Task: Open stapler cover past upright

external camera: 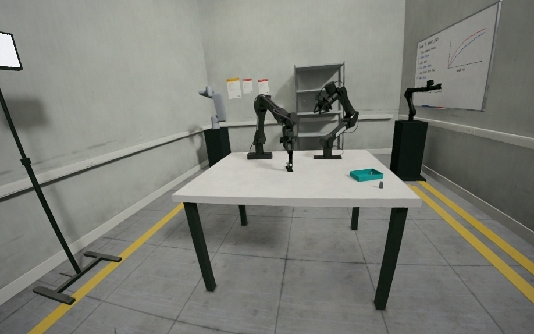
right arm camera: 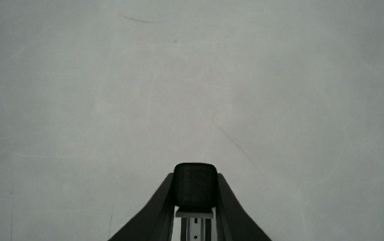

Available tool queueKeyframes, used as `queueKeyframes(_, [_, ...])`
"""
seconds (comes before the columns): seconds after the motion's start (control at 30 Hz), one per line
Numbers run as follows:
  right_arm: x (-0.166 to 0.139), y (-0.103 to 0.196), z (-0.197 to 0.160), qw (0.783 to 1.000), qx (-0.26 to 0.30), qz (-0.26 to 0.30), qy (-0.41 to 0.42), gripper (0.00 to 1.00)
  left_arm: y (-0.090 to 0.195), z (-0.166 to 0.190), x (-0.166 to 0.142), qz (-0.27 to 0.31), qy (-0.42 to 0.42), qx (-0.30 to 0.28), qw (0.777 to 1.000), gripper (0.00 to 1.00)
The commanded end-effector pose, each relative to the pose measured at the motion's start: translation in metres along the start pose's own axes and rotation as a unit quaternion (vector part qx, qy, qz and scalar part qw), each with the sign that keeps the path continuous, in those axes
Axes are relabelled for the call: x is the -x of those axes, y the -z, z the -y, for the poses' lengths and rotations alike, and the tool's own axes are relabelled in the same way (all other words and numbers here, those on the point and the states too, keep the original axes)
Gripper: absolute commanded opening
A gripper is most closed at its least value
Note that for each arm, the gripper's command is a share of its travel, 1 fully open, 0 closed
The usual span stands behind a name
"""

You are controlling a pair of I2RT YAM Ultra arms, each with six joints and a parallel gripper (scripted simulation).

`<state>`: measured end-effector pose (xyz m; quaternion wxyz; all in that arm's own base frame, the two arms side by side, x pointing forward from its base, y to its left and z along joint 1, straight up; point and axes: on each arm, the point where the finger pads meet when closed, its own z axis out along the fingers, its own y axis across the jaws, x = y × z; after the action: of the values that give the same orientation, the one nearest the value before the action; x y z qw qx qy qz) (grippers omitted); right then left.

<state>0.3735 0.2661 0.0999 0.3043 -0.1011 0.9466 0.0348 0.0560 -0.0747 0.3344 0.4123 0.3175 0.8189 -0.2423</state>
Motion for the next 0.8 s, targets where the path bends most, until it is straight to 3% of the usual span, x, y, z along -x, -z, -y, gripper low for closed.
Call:
queueKeyframes(0.0, [0.007, 0.005, 0.0, 1.0, 0.007, -0.002, -0.006, 0.17, 0.006, 0.0, 0.006, 0.011, 0.001, 0.0, 1.0, 0.55])
queueKeyframes(0.03, [0.007, 0.005, 0.0, 1.0, 0.007, -0.002, -0.006, 0.17, 0.006, 0.0, 0.006, 0.011, 0.001, 0.0, 1.0, 0.55])
queueKeyframes(0.1, [0.007, 0.005, 0.0, 1.0, 0.007, -0.002, -0.006, 0.4, 0.006, 0.0, 0.006, 0.011, 0.001, 0.0, 1.0, 0.55])
queueKeyframes(0.77, [0.023, 0.04, -0.002, 0.999, 0.015, 0.029, -0.011, 0.43, 0.006, 0.0, 0.006, 0.011, 0.001, 0.0, 1.0, 0.55])
